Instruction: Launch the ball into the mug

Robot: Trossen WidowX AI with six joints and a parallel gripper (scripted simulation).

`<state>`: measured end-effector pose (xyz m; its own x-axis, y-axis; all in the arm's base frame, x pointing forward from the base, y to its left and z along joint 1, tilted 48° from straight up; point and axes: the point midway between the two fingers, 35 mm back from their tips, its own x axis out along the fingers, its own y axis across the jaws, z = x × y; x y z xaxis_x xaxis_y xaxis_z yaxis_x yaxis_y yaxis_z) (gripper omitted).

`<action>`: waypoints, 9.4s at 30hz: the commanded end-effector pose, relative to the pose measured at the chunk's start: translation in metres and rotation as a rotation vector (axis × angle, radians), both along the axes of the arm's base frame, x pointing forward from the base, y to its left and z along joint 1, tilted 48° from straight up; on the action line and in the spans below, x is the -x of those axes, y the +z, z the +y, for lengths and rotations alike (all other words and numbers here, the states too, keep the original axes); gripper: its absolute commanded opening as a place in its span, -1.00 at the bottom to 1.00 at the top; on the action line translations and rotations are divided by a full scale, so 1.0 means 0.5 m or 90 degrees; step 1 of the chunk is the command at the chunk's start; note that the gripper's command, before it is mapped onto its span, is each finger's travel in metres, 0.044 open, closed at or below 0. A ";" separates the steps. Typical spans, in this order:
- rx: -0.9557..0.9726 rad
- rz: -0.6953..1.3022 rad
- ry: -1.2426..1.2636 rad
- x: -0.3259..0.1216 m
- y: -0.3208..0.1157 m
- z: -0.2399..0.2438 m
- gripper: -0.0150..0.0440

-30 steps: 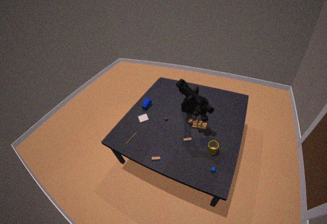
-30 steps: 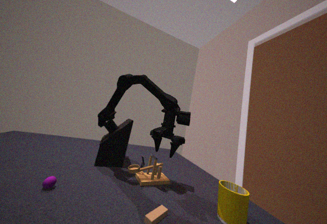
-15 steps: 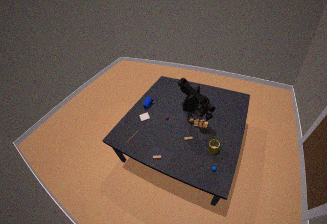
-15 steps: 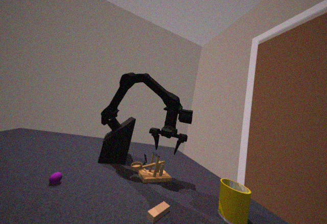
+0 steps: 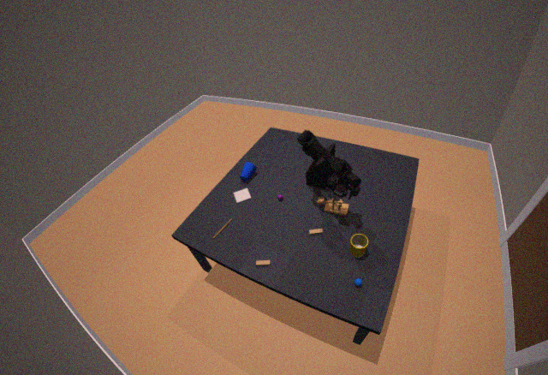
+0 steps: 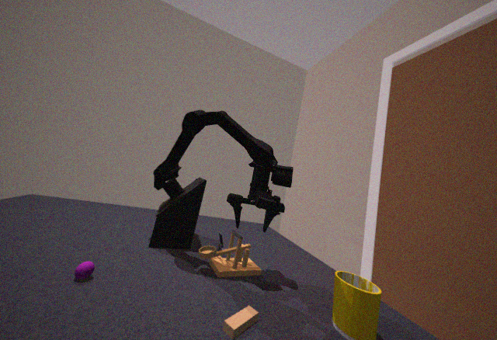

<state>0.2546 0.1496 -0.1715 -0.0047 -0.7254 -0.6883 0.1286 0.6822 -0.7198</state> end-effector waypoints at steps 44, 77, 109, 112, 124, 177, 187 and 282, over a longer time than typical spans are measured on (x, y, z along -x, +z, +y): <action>-0.009 0.771 0.723 0.007 0.011 0.011 1.00; -0.008 0.830 0.778 0.007 -0.080 -0.087 1.00; -0.009 0.823 0.777 0.007 -0.122 -0.130 0.64; -0.009 0.823 0.777 0.007 -0.122 -0.130 0.38; -0.010 0.824 0.777 0.006 -0.107 -0.113 -0.36; -0.001 0.365 0.337 -0.046 -0.050 -0.085 -0.49; 0.000 0.365 0.337 -0.048 -0.072 -0.110 -0.49; 0.000 0.363 0.335 -0.044 -0.089 -0.130 1.00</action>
